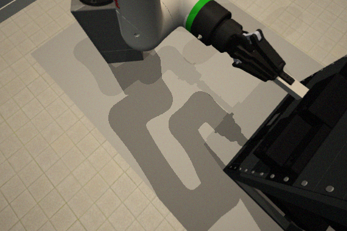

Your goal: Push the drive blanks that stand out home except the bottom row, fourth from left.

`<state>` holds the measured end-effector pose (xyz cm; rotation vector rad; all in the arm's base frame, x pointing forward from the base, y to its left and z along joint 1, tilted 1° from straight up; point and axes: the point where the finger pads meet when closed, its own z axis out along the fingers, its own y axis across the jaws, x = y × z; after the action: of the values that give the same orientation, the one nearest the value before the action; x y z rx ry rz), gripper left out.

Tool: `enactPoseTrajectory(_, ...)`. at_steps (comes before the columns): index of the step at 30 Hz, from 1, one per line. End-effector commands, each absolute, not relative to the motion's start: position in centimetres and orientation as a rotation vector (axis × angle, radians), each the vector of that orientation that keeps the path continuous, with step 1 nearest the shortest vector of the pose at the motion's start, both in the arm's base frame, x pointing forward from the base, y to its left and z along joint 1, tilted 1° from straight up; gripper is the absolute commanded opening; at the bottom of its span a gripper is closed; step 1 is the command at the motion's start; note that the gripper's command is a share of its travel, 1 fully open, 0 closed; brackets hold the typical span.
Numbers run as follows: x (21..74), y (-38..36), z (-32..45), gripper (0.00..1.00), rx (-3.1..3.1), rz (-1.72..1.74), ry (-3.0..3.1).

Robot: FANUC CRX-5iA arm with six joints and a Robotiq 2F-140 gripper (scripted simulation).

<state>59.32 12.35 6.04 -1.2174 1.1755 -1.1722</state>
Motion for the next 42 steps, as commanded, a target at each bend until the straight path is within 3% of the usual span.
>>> enactPoseTrajectory(1, 59.39, 12.40, 6.08, 0.00, -1.217, -1.172, 1.174)
enactPoseTrajectory(42, 60.39, 12.44, 6.09, 0.00, -1.217, -1.172, 1.174)
